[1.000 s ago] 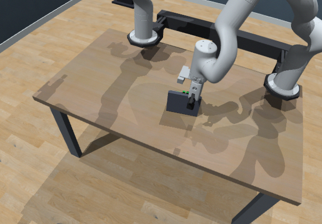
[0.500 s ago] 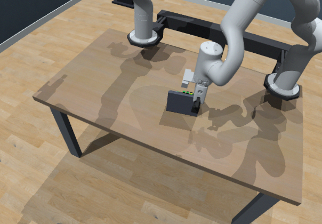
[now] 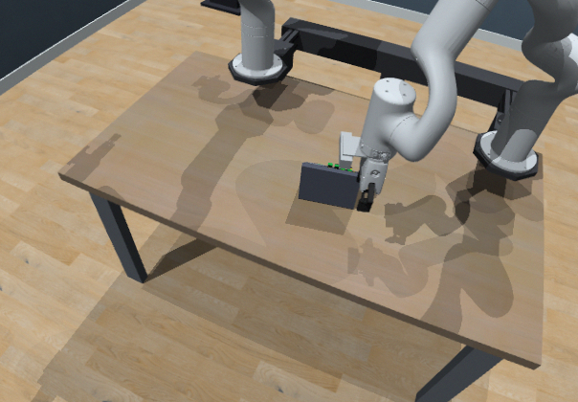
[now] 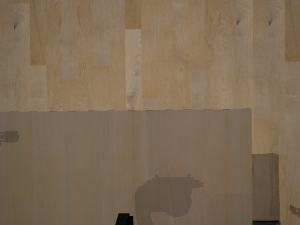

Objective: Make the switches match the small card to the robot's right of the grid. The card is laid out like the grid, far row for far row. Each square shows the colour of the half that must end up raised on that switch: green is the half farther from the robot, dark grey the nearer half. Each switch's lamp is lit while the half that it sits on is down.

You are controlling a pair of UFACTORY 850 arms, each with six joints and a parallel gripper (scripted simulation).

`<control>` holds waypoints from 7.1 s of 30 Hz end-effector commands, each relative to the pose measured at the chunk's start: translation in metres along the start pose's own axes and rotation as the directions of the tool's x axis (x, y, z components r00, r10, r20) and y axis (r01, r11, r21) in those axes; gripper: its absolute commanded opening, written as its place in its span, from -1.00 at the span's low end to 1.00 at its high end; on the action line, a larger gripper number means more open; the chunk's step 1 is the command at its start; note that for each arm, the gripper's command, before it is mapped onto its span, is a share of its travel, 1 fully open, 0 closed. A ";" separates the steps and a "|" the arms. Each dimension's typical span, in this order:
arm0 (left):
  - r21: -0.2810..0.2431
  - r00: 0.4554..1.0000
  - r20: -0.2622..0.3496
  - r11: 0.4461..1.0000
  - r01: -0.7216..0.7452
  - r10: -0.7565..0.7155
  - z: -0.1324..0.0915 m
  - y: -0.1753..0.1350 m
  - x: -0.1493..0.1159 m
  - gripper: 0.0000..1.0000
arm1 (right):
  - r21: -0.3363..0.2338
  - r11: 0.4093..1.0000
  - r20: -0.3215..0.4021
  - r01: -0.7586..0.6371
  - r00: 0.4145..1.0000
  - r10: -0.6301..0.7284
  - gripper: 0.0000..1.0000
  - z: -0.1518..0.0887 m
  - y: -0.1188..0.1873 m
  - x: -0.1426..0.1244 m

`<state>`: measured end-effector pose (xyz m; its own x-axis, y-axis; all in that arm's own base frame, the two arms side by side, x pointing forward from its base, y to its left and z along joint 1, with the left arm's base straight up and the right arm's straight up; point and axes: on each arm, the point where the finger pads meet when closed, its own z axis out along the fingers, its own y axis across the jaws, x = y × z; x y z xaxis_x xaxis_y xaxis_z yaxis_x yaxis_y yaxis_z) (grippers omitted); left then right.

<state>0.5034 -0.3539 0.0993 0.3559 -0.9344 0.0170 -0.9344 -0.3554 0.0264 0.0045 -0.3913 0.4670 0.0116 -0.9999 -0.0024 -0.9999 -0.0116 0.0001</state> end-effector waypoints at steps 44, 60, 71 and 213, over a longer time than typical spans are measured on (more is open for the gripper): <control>0.017 0.741 -0.010 0.741 0.672 -0.671 -0.101 -0.156 -0.162 1.00 | 0.000 1.000 -0.002 0.000 1.000 0.000 1.00 -0.001 0.000 0.000; 0.023 0.464 -0.018 0.464 0.886 -0.886 -0.147 -0.202 -0.259 1.00 | 0.000 1.000 -0.002 0.000 1.000 0.000 1.00 -0.001 0.000 0.000; 0.038 0.347 -0.018 0.346 0.938 -0.938 -0.156 -0.206 -0.276 1.00 | 0.000 1.000 -0.002 0.000 1.000 0.000 1.00 -0.001 0.000 0.000; 0.122 0.158 -0.311 0.125 0.985 -0.937 0.015 0.234 0.073 1.00 | 0.000 1.000 -0.002 0.000 1.000 0.000 1.00 -0.001 0.000 0.000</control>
<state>0.3199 -0.4988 0.0941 0.9408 0.1900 0.2808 0.2282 -0.9674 -0.1100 0.0045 -0.3913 0.4670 0.0116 -0.9999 -0.0024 -0.9999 -0.0116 0.0001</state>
